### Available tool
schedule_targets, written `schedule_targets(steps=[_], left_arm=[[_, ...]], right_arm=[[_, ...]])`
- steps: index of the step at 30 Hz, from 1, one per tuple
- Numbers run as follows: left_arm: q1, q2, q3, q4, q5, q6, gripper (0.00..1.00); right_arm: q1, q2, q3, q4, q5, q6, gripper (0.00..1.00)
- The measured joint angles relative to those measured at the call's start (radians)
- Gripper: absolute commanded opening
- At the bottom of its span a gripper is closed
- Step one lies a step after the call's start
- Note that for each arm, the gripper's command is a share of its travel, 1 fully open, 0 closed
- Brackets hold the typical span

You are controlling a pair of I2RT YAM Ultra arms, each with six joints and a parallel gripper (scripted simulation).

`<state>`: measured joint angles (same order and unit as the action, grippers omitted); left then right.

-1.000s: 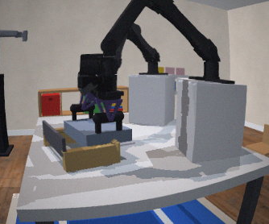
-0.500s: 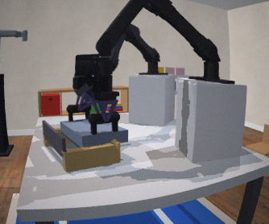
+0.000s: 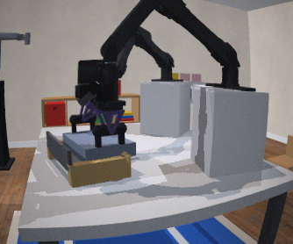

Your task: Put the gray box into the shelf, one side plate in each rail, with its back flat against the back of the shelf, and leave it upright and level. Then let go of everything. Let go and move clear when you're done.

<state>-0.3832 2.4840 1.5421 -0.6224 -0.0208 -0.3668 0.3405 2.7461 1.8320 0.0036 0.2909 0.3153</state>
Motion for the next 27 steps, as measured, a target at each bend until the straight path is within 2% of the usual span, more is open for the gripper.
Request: schedule_targets(steps=[11,24,27], left_arm=[[0.010,0.032,0.076,-0.039,-0.001,0.010,0.15],[0.028,0.113,0.237,-0.122,-0.002,0.027,0.15],[0.030,0.116,0.251,-0.124,-0.002,0.030,0.15]], right_arm=[[-0.011,0.037,0.091,-0.047,-0.003,-0.011,0.15],[-0.029,0.135,0.297,-0.152,-0.017,-0.026,0.15],[-0.032,0.143,0.315,-0.155,-0.019,-0.028,0.15]])
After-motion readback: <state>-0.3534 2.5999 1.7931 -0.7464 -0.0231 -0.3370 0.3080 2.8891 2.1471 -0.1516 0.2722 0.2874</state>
